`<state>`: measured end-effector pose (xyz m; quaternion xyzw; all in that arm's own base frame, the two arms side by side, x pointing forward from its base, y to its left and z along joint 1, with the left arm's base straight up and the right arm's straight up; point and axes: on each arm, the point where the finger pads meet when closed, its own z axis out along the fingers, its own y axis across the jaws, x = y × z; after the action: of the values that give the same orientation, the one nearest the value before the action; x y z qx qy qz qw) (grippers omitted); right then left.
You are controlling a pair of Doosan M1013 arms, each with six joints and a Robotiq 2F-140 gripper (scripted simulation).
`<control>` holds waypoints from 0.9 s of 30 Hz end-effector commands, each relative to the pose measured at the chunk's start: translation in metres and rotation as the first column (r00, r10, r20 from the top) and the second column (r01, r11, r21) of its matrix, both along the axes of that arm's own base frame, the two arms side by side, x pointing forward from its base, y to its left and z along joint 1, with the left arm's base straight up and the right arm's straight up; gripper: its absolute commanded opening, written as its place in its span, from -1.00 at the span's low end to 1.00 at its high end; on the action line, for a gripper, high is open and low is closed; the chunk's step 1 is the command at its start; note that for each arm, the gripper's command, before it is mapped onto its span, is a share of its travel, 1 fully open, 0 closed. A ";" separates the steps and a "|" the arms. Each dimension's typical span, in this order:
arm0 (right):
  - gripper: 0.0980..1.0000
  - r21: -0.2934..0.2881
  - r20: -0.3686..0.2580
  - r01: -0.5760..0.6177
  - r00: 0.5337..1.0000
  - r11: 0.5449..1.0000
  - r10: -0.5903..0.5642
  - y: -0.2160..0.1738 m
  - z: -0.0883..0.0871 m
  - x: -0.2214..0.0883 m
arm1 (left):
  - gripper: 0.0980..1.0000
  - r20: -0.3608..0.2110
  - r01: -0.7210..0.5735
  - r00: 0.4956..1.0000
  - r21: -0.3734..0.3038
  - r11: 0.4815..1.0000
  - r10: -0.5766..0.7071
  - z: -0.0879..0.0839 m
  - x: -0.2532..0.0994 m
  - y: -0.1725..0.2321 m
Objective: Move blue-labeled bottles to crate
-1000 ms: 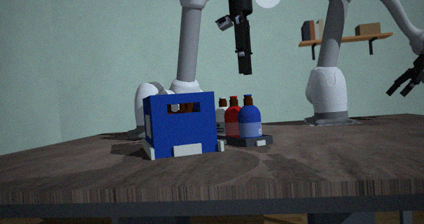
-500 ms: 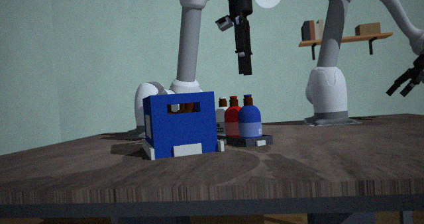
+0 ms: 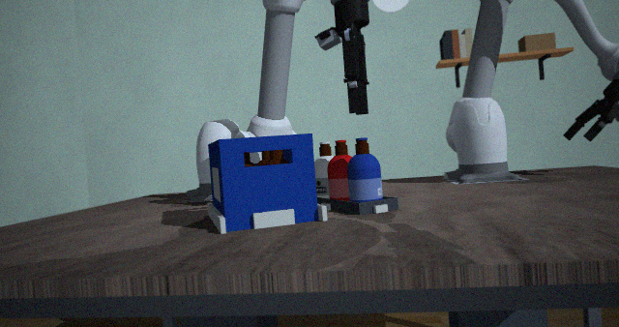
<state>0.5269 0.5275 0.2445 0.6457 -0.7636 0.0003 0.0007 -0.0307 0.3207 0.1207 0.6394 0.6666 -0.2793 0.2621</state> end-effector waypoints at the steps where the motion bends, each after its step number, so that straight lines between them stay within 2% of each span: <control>1: -0.24 0.001 0.001 0.000 1.000 1.000 0.000 0.000 -0.003 0.000 | 1.00 0.000 0.000 1.000 0.001 1.000 0.000 0.000 0.000 0.000; 27: -0.24 0.001 0.001 0.000 1.000 1.000 0.000 0.001 -0.030 0.000 | 1.00 0.000 0.000 1.000 0.001 1.000 0.000 0.000 0.000 0.000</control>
<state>0.5270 0.5278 0.2148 0.6457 -0.7636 0.0003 0.0007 -0.0307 0.3207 0.1207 0.6394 0.6666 -0.2793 0.2621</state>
